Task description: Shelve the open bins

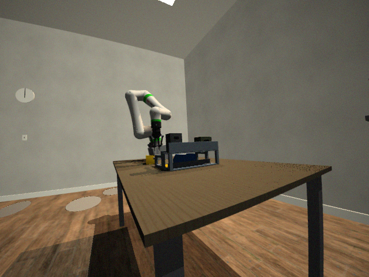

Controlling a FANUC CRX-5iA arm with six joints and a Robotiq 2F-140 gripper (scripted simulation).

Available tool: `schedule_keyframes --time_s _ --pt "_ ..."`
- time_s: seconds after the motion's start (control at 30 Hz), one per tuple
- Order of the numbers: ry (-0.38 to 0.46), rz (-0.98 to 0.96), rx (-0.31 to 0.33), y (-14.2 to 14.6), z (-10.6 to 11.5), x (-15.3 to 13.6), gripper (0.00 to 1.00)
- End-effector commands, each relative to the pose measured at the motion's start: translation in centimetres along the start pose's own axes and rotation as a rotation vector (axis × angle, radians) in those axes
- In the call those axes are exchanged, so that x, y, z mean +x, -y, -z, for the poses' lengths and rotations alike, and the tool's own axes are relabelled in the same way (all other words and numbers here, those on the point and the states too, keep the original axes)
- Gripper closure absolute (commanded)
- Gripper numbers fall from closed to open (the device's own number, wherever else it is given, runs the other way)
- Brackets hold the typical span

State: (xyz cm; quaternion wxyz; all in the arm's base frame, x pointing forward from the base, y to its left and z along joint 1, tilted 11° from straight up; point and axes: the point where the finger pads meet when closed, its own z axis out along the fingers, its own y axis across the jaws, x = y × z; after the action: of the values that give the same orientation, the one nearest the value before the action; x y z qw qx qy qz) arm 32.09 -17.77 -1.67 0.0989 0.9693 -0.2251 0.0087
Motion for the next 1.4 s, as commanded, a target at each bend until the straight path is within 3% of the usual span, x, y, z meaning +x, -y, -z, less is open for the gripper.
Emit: schedule_keyframes --time_s 0.0,0.77,1.37 --pt "0.000 0.000 0.000 0.0 -0.4 0.0 0.85" --pt "0.000 0.000 0.000 0.0 -2.8 0.0 0.85" --pt "0.000 0.000 0.000 0.0 -3.2 0.0 0.85"
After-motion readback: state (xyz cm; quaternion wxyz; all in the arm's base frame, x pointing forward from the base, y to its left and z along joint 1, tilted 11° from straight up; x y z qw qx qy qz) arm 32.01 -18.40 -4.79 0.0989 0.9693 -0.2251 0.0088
